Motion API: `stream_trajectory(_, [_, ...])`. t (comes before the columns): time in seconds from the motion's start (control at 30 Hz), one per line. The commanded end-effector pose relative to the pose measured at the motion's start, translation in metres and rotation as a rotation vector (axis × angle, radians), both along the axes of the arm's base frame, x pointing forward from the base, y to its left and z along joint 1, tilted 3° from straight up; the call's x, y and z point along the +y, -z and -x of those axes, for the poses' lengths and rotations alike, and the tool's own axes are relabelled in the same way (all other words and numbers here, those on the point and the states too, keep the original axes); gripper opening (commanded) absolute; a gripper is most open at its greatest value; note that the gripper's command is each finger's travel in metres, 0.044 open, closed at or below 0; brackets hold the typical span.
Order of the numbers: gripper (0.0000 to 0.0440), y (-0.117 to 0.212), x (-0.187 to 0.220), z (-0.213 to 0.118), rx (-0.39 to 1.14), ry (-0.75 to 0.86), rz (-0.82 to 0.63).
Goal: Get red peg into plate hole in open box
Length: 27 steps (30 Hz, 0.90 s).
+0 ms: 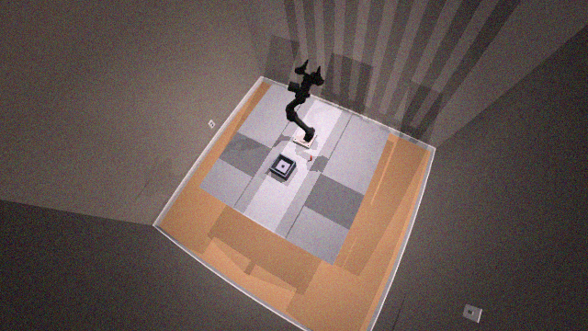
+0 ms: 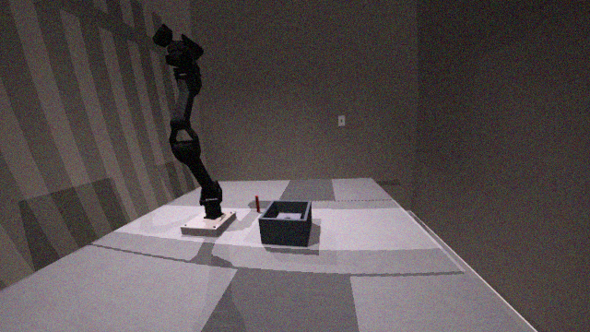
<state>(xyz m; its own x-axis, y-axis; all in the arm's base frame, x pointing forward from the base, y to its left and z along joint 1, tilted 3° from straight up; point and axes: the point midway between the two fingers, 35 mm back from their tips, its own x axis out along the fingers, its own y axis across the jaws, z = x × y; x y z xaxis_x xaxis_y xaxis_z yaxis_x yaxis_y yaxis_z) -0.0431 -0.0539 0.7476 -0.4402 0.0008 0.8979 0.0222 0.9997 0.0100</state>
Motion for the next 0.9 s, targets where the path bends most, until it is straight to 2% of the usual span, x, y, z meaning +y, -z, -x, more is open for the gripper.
stream_trajectory(0.0, [0.0423, 0.001, 0.0, -0.001, 0.011, -0.004, 0.01])
stream_trajectory(0.03, [0.044, 0.002, 0.002, -0.002, 0.02, -0.011, 0.026])
stream_trajectory(0.5, [0.0438, 0.042, 0.106, 0.013, 0.094, -0.121, 0.489])
stream_trajectory(0.87, [0.044, 0.091, 0.186, 0.004, 0.253, -0.186, 0.831])
